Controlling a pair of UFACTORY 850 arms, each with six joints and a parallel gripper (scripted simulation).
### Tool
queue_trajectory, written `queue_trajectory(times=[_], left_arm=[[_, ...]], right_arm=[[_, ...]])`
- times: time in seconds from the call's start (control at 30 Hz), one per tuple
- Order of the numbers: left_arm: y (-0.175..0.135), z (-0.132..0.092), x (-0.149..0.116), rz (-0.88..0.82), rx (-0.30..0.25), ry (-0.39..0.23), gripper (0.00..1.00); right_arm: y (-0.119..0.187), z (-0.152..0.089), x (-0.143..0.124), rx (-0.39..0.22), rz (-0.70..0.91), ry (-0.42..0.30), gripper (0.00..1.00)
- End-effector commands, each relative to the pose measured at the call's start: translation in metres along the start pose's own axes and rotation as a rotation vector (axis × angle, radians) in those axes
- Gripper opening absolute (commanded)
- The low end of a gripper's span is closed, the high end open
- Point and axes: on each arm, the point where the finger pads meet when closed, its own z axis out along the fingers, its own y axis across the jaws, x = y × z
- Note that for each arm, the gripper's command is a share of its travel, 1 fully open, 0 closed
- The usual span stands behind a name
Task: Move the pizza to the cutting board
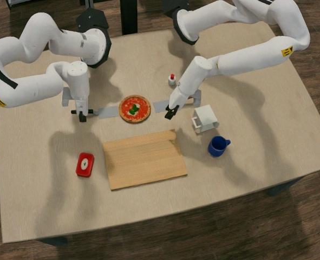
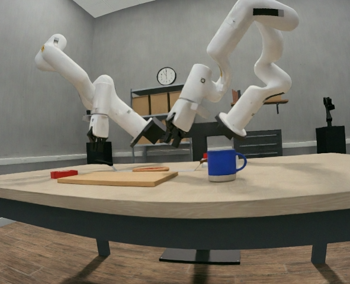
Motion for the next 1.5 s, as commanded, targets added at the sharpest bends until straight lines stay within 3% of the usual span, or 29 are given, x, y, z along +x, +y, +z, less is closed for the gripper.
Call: queue_trajectory(times=[0.0, 0.13, 0.23, 0.33, 0.43, 0.7, 0.9, 1.47], left_arm=[[-0.026, -0.003, 0.01, -0.104, 0.051, 0.076, 0.52], [-0.032, -0.004, 0.012, -0.121, 0.06, 0.09, 0.52], [-0.057, -0.008, 0.019, -0.188, 0.098, 0.153, 0.52], [-0.057, -0.008, 0.02, -0.192, 0.099, 0.157, 0.52], [-0.081, -0.014, 0.029, -0.254, 0.133, 0.222, 0.52], [-0.105, -0.022, 0.039, -0.32, 0.168, 0.294, 0.52], [-0.141, -0.036, 0.053, -0.4, 0.212, 0.404, 0.52], [-0.142, -0.036, 0.053, -0.409, 0.215, 0.402, 0.52]], right_arm=[[0.01, 0.003, -0.003, -0.009, -0.015, -0.019, 0.52], [0.015, 0.005, -0.003, -0.015, -0.021, -0.025, 0.52], [0.026, 0.007, -0.005, -0.03, -0.037, -0.041, 0.52], [0.029, 0.008, -0.005, -0.033, -0.039, -0.044, 0.52], [0.04, 0.01, -0.006, -0.047, -0.053, -0.059, 0.52], [0.051, 0.011, -0.008, -0.062, -0.067, -0.076, 0.52], [0.069, 0.013, -0.009, -0.09, -0.089, -0.101, 0.52], [0.065, 0.012, -0.009, -0.084, -0.085, -0.095, 0.52]])
